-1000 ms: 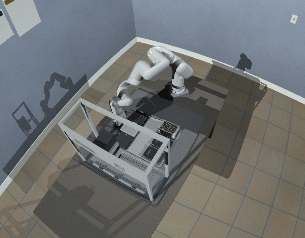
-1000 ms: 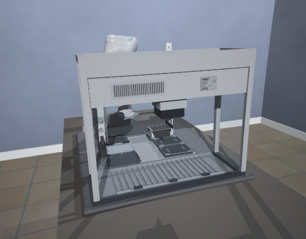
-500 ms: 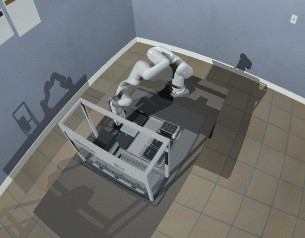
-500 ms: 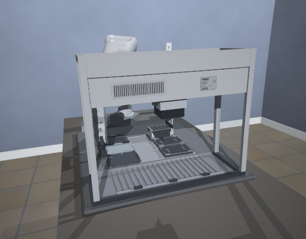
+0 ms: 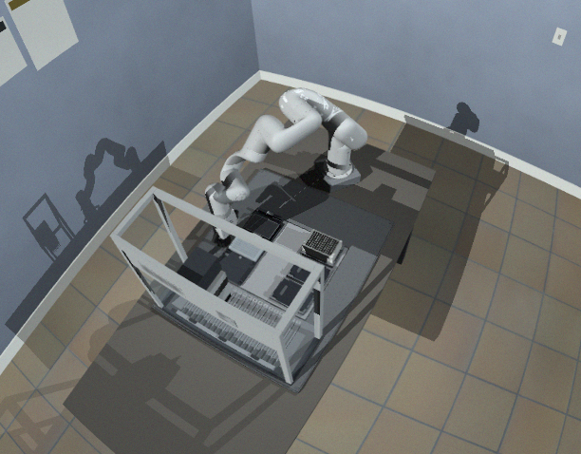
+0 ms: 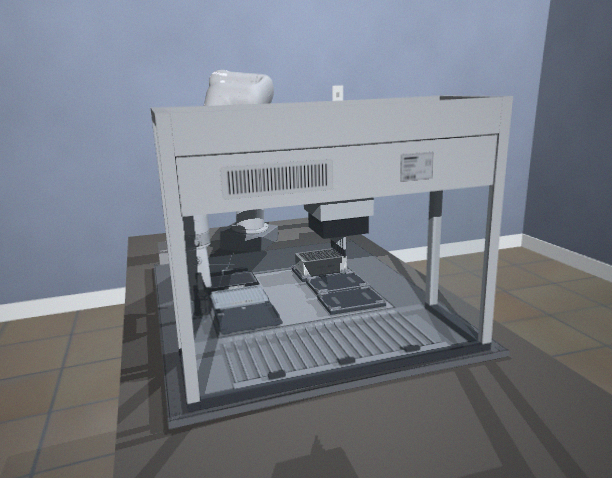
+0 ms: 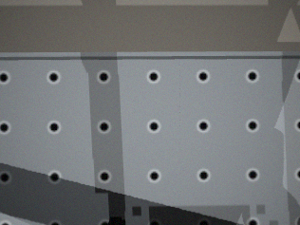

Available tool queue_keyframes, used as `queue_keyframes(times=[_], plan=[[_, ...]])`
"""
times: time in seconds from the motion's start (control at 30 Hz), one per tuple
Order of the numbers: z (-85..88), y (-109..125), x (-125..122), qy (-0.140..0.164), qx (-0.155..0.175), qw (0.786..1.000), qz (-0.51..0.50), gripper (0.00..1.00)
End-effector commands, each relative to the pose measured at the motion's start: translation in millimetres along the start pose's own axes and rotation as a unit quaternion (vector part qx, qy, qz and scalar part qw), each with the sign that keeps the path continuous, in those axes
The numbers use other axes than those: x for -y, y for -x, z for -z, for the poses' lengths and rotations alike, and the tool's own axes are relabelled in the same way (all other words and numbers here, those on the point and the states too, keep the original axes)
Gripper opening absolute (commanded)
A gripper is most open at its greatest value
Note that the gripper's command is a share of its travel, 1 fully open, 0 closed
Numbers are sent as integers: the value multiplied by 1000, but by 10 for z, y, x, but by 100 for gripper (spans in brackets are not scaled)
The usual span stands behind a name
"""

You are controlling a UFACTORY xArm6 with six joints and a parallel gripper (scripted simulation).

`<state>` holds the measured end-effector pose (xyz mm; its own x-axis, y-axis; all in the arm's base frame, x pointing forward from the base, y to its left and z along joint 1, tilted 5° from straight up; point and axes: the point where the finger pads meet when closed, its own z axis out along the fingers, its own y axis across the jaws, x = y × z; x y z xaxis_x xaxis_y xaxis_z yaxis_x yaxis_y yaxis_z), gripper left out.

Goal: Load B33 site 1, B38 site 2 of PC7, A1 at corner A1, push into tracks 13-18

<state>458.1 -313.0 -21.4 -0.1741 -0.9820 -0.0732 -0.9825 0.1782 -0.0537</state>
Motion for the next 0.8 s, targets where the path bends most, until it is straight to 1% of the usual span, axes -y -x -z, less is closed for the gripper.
queue_keyframes(times=[0.0,0.77], plan=[[21,-39,18,-2,-1,1000,0,100],[21,-180,18,-2,-1,1000,0,100]])
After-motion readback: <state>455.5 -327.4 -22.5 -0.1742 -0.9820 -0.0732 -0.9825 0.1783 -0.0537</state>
